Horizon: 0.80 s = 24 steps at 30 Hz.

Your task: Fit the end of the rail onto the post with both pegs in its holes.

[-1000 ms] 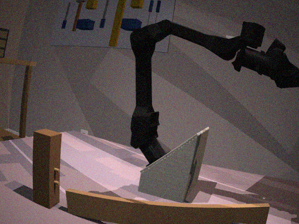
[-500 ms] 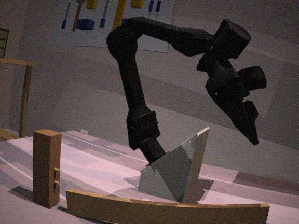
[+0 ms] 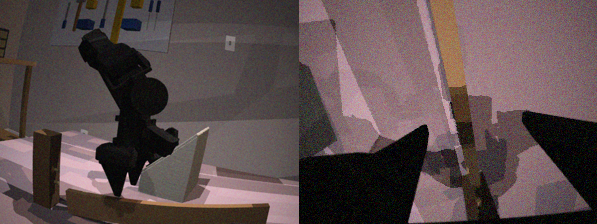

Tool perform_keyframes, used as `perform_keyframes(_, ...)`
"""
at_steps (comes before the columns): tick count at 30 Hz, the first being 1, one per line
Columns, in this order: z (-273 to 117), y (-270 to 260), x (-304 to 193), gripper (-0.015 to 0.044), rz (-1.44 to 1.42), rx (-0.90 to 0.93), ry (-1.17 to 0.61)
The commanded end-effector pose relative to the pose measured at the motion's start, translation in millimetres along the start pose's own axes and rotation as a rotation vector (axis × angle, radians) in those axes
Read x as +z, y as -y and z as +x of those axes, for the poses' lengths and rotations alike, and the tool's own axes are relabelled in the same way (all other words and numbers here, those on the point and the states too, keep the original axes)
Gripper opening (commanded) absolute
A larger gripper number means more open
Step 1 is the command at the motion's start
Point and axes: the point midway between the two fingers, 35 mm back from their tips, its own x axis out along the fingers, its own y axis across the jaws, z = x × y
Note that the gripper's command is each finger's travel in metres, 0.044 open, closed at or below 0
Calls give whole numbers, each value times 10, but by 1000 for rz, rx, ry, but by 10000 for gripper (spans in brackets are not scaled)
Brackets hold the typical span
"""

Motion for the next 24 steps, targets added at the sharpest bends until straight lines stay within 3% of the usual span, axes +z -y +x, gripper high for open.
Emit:
perform_keyframes(1,77,-47,-283,440,-62,67,-45)
perform_keyframes(24,364,-33,-293,440,-62,66,-44)
